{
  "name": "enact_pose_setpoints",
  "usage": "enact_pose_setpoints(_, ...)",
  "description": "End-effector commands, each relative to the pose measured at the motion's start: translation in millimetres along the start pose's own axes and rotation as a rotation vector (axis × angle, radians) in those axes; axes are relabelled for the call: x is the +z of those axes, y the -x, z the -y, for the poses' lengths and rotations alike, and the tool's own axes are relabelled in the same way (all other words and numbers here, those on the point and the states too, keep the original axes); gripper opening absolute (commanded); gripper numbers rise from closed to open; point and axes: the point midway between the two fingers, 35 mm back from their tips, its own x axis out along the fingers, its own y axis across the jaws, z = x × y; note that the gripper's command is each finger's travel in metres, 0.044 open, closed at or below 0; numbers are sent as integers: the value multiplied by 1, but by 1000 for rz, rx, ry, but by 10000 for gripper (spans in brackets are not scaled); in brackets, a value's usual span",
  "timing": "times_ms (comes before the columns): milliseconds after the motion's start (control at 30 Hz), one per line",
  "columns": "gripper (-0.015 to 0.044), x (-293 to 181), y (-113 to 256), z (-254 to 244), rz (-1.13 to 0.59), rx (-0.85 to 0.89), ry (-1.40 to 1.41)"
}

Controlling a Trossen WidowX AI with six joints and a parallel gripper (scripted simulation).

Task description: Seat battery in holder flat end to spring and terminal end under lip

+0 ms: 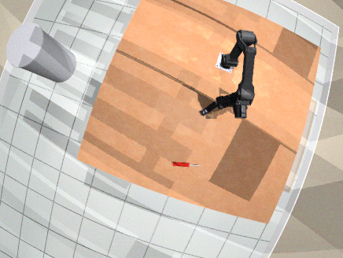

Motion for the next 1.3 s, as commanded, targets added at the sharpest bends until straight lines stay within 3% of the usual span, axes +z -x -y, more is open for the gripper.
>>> enact_pose_setpoints(0, 75, 3, 2, 9, -2, -6, 157)
enact_pose_setpoints(1267, 75, 10, 14, 103, -13, -9, 1736)
